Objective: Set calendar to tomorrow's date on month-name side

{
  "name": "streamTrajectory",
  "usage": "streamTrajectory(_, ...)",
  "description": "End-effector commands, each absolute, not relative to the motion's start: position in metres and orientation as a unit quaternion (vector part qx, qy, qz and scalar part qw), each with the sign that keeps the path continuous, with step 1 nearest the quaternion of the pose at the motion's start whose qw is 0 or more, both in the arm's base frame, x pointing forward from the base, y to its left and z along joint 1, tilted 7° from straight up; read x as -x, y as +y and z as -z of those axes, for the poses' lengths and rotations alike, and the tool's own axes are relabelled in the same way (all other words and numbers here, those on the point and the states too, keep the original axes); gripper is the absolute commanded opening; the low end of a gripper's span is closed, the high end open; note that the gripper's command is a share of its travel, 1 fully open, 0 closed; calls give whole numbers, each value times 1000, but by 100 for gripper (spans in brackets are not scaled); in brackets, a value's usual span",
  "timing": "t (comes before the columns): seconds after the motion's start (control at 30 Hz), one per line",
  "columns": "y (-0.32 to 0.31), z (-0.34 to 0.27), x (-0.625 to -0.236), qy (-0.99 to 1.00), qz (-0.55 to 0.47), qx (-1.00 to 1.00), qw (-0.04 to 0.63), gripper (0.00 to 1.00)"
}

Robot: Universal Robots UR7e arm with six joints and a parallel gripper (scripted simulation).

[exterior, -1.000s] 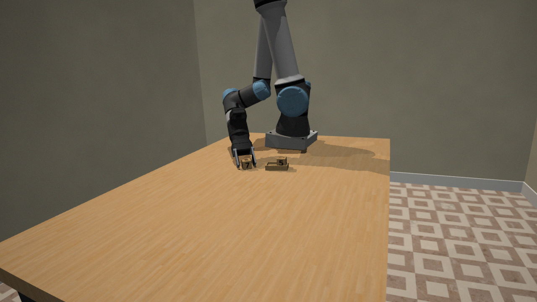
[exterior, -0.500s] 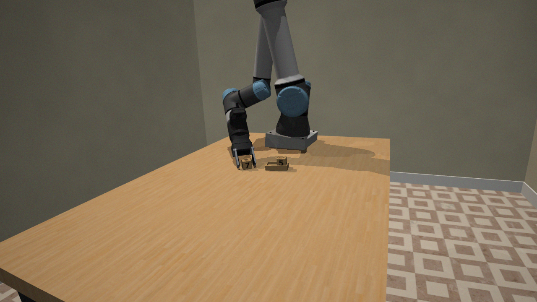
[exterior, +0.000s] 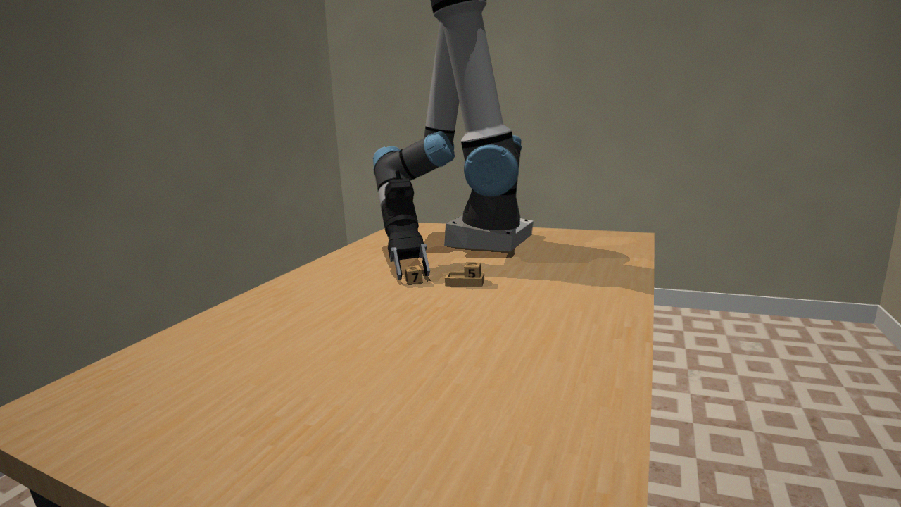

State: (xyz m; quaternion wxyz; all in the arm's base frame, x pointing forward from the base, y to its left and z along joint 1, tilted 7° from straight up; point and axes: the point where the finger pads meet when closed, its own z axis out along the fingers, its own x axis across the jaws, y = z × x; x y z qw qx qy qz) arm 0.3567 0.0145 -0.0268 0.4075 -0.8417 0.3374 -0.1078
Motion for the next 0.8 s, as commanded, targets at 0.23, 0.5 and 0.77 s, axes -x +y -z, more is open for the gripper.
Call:
streamTrajectory(0.23,12,6,-357,337,108,842,407,100)
streamTrajectory(0.5,10,-10,-357,337,108,842,407,100)
streamTrajectory(0.77,7,-28,-358,337,108,842,407,100)
